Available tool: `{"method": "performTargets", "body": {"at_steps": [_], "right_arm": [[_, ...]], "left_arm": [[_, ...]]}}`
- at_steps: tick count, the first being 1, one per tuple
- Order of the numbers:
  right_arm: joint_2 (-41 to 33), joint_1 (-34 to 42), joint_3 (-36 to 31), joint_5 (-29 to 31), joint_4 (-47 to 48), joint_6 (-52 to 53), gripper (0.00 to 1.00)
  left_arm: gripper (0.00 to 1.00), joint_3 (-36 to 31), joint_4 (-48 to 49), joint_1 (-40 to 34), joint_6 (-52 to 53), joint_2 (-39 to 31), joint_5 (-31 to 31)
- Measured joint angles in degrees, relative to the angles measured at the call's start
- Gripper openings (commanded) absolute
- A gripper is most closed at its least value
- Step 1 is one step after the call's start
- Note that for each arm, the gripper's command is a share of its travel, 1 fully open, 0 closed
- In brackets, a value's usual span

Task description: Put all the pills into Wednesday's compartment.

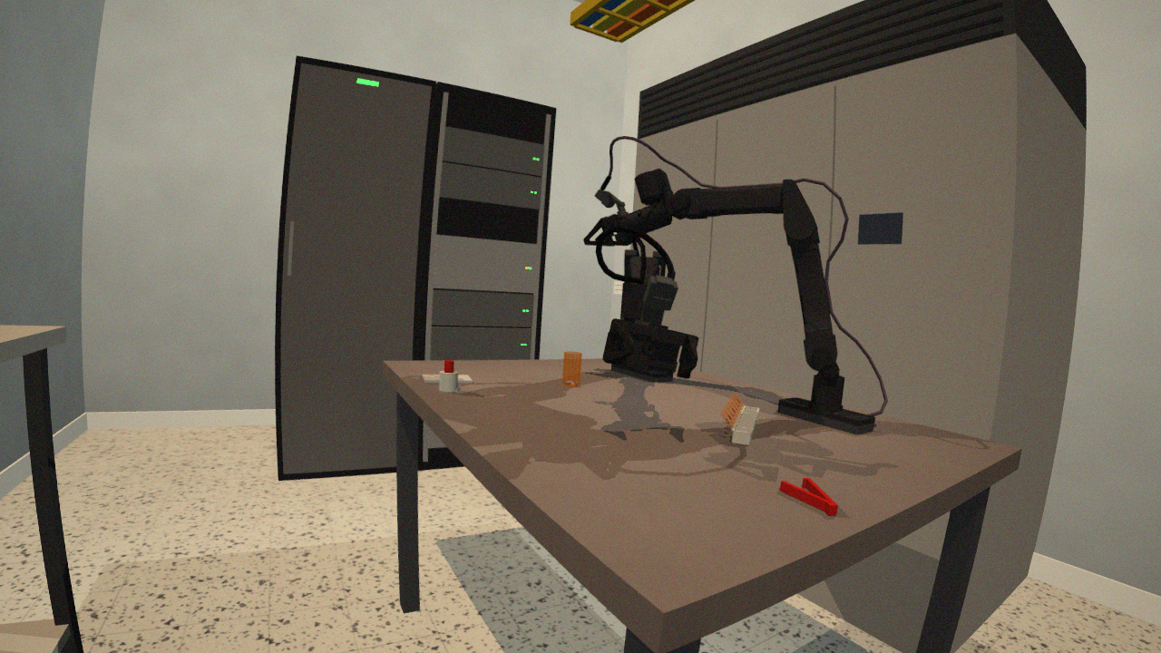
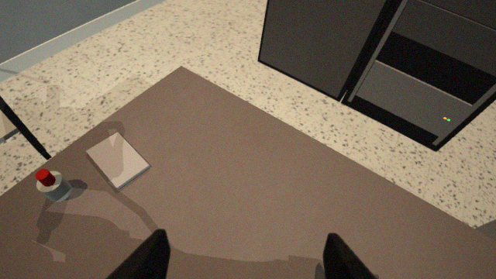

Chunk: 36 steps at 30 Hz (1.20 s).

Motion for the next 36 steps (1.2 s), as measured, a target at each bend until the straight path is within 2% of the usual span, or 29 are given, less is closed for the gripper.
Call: {"method": "performTargets", "body": {"at_steps": [10,15,19,26,30,33,36], "right_arm": [[0.0,0.0,0.0,0.0,0.0,0.0,1.0],[0.0,0.0,0.0,0.0,0.0,0.0,1.0],[0.0,0.0,0.0,0.0,0.0,0.0,1.0],[0.0,0.0,0.0,0.0,0.0,0.0,1.0],[0.0,0.0,0.0,0.0,0.0,0.0,1.0],[0.0,0.0,0.0,0.0,0.0,0.0,1.0],[0.0,0.0,0.0,0.0,0.0,0.0,1.0]], "left_arm": [[0.65,-7.87,7.43,-7.96,-15.06,-8.31,-4.83],[0.65,-14.23,4.04,-18.49,-21.29,-11.39,-2.71],[0.65,-21.75,0.68,-25.33,-25.94,-13.11,0.17],[0.65,-30.29,-3.23,-26.71,-28.59,-14.58,-0.61],[0.65,-37.11,-5.86,-30.47,-28.81,-16.35,-2.91],[0.65,-42.36,-5.22,-31.89,-27.69,-16.37,-4.76],[0.65,-48.3,-1.33,-29.55,-26.91,-16.37,-6.95]]}}
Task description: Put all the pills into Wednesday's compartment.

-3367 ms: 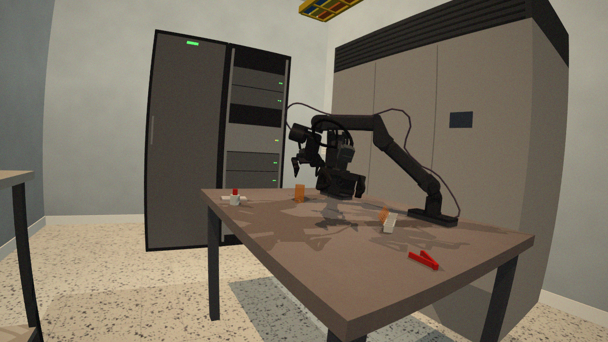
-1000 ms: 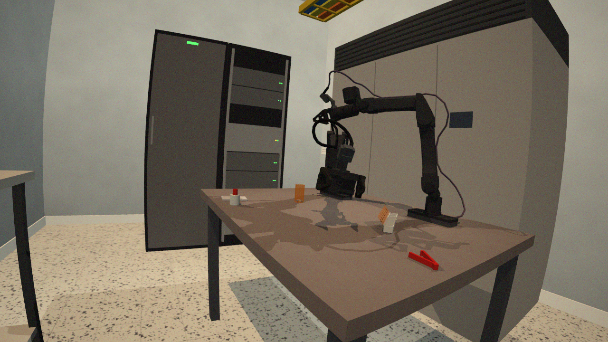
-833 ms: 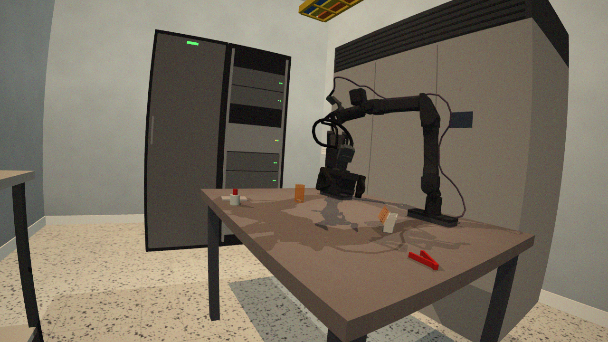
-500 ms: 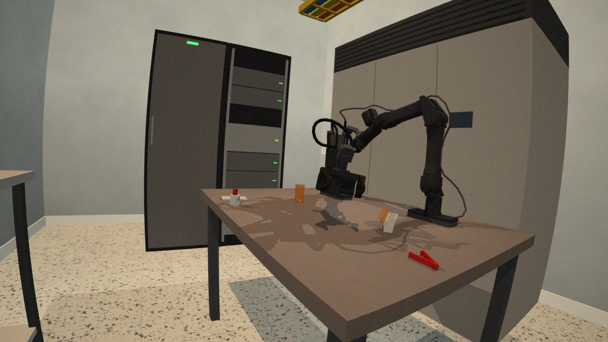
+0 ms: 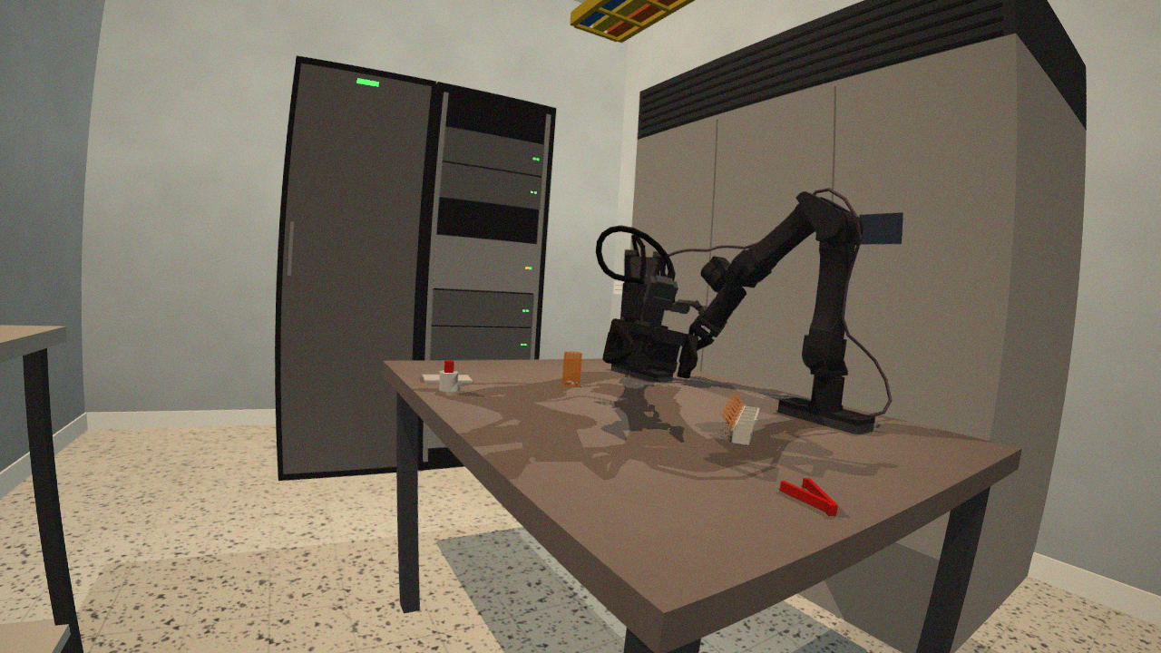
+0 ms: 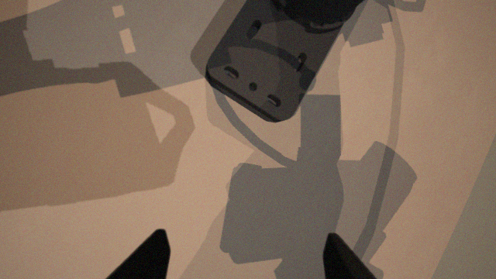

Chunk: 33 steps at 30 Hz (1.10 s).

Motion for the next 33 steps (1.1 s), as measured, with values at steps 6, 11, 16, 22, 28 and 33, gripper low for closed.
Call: {"method": "performTargets", "body": {"at_steps": [6,11,16,22,28,33], "right_arm": [[0.0,0.0,0.0,0.0,0.0,0.0,1.0],[0.0,0.0,0.0,0.0,0.0,0.0,1.0],[0.0,0.0,0.0,0.0,0.0,0.0,1.0],[0.0,0.0,0.0,0.0,0.0,0.0,1.0],[0.0,0.0,0.0,0.0,0.0,0.0,1.0],[0.0,0.0,0.0,0.0,0.0,0.0,1.0]], "left_arm": [[0.65,-4.48,3.17,4.52,0.13,1.05,-2.25],[0.65,-6.88,7.85,7.13,0.11,1.05,-2.43],[0.65,-11.26,14.78,12.98,-0.2,2.86,-3.61],[0.65,-14.75,23.89,18.75,-0.39,5.73,-5.16],[0.65,-15.17,34.29,22.71,1.57,9.46,-7.34],[0.65,-15.23,39.74,24.74,3.3,12.41,-8.24]]}}
